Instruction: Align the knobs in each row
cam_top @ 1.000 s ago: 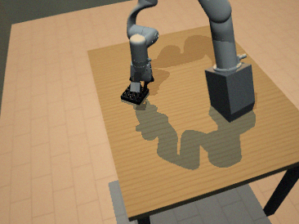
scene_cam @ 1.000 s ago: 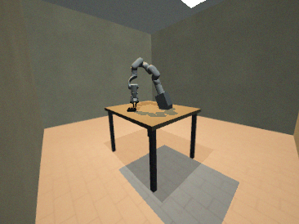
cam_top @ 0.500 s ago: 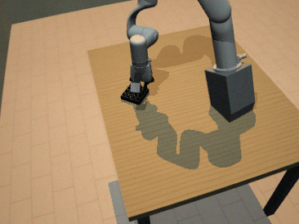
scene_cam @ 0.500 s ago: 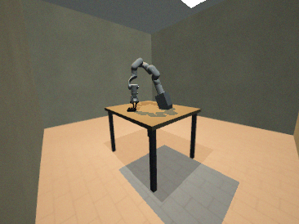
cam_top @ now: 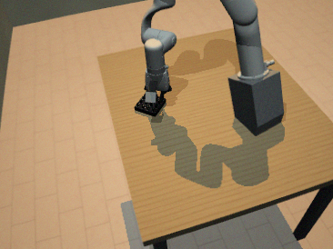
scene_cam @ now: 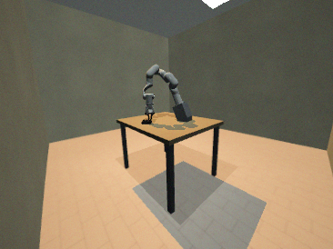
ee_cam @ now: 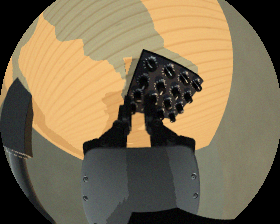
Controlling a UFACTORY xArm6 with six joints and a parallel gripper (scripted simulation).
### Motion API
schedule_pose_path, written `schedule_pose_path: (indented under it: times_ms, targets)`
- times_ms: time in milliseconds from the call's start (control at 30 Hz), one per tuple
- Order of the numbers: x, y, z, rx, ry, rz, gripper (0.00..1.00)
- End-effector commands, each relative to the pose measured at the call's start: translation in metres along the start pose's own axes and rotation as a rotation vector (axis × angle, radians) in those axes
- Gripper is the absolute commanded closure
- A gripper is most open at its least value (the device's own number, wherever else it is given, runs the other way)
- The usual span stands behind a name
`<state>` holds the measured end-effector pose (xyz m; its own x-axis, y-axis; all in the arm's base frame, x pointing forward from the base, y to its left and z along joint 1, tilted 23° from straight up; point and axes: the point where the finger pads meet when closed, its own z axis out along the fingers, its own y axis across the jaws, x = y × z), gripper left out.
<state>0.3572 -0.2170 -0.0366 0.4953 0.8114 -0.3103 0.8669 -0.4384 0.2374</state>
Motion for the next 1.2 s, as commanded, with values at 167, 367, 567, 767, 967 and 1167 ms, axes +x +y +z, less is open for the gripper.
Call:
schedule_pose_path:
  times_ms: [167, 367, 567, 767, 967, 1167]
  targets:
    - [0.0001, 0.0012, -0.0007, -0.003, 0.001, 0.0, 0.81]
    - [0.0001, 0.0012, -0.0007, -0.003, 0.001, 0.0, 0.81]
    - [0.0001, 0.0012, -0.0005, -0.003, 0.001, 0.0, 0.81]
    - [0.0001, 0.0012, 0.0016, -0.003, 0.001, 0.0, 0.81]
    - [0.0001, 0.0012, 0.0058, -0.003, 0.001, 0.0, 0.81]
    - [0.0001, 0.0012, 0.0086, -0.003, 0.001, 0.0, 0.81]
